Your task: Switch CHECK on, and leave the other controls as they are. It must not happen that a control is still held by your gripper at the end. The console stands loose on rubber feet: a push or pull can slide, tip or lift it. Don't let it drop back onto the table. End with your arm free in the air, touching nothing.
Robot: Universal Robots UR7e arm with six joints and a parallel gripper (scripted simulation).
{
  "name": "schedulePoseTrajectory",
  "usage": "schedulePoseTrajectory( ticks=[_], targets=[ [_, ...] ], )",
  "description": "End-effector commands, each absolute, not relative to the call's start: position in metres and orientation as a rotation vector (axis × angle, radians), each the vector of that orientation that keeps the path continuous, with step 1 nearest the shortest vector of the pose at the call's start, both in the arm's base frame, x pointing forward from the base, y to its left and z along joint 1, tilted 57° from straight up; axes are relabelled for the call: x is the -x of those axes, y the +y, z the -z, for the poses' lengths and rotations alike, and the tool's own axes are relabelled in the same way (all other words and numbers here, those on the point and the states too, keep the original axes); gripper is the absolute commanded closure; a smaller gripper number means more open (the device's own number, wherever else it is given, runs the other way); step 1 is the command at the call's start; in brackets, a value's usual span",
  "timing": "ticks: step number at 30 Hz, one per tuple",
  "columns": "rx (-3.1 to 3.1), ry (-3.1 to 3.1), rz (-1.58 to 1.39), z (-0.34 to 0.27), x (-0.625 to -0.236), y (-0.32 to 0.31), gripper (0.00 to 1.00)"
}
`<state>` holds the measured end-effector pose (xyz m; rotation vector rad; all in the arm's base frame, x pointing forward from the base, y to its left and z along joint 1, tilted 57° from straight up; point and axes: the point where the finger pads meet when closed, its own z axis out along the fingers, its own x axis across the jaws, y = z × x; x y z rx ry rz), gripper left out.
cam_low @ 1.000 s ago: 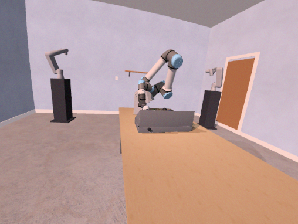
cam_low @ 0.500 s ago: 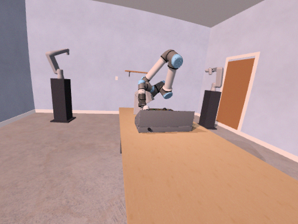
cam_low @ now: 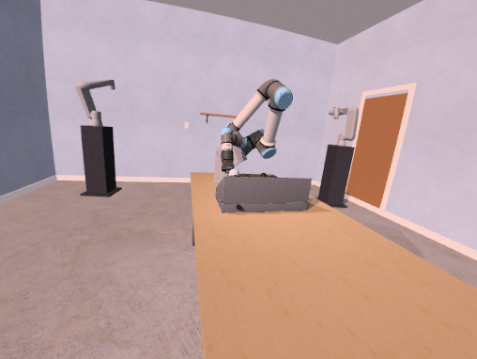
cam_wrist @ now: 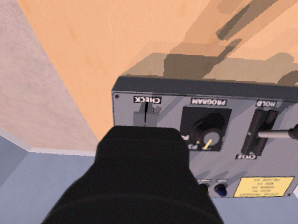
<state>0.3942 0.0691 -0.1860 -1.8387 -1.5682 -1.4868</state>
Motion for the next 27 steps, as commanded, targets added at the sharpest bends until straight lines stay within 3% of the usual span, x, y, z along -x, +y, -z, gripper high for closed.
schedulePoseTrajectory(
  ticks=[1,27],
  targets=[
    [1.84,-1.569,1.488,0.1859,-0.3945,0.0686,1.0],
    [1.84,-1.569,1.488,0.1823,-0.4027,0.0652,1.0]
  ],
)
